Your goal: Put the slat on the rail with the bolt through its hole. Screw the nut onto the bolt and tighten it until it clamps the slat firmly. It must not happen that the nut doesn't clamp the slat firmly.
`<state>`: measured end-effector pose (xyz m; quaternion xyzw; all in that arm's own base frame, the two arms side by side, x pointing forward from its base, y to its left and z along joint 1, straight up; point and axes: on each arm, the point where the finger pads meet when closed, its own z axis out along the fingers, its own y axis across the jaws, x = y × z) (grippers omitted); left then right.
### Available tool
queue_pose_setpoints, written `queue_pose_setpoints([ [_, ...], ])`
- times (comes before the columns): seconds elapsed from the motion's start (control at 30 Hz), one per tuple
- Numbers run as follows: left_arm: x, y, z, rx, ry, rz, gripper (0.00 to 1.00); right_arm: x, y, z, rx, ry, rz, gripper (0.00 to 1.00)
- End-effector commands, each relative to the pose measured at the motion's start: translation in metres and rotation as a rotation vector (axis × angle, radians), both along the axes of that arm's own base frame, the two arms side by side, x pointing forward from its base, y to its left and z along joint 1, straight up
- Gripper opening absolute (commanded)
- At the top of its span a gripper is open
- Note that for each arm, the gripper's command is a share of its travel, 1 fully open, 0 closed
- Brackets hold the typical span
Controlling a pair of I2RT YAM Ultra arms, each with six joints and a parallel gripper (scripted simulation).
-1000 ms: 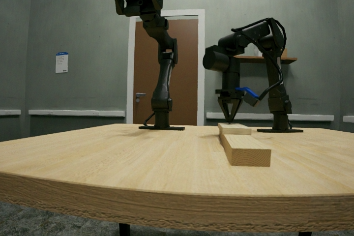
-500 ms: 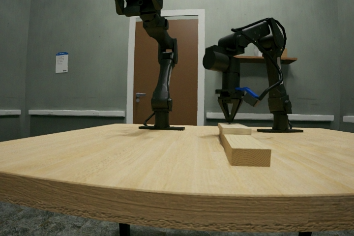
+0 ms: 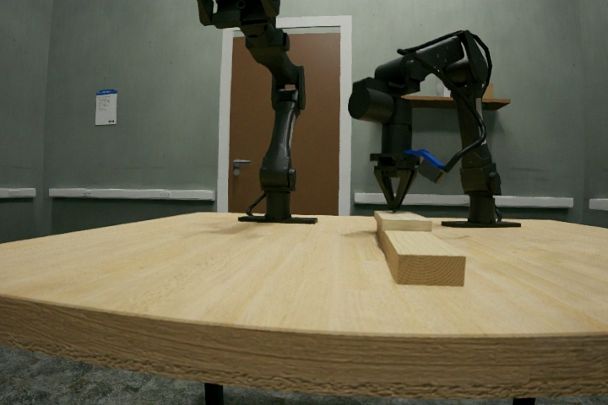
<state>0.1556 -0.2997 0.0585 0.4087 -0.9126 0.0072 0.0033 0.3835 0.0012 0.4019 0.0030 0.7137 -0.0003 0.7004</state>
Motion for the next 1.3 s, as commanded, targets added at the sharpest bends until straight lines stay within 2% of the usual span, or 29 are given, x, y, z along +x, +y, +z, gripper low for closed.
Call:
queue_pose_setpoints([
  [0.0, -0.0014, 0.0014, -0.0072, 0.010, -0.013, 0.000, 0.12, -0.0029, -0.0002, 0.0100, -0.004, -0.031, 0.005, 1.00],
  [0.6, -0.0014, 0.0014, -0.0052, 0.010, -0.013, 0.000, 0.12, -0.0029, -0.0002, 0.0100, -0.004, -0.031, 0.005, 1.00],
  [1.27, -0.0014, 0.0014, -0.0052, 0.012, -0.017, -0.344, 0.12, -0.0029, -0.0002, 0.0100, -0.004, -0.031, 0.005, 1.00],
])
